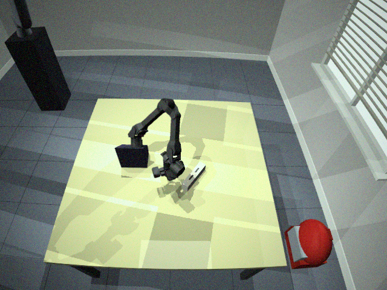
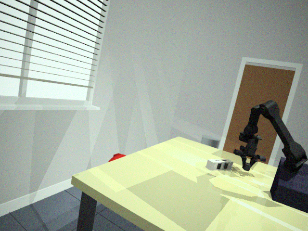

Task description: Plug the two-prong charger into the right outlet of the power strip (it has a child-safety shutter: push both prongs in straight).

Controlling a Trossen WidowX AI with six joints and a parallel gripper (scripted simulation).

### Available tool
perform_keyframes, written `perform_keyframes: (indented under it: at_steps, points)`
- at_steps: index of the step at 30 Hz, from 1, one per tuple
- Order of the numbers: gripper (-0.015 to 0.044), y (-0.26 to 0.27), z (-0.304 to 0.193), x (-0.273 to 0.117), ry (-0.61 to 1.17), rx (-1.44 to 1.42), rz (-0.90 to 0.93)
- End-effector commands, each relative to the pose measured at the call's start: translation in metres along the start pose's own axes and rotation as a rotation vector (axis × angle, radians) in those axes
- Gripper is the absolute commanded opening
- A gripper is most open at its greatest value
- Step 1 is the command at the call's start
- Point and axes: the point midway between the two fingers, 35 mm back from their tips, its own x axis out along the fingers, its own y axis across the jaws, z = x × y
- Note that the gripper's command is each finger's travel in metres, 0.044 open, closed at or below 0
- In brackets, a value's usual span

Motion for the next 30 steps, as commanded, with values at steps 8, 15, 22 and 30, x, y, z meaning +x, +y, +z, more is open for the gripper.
perform_keyframes:
  at_steps: [8, 15, 22, 30]
  points:
    - [0.0, 0.007, -0.005, -0.004, -0.01, -0.073, -0.006]
    - [0.0, 0.016, -0.009, 0.003, -0.015, -0.16, -0.014]
    - [0.0, 0.024, -0.015, 0.01, -0.018, -0.247, -0.021]
    - [0.0, 0.033, -0.022, 0.019, -0.018, -0.348, -0.029]
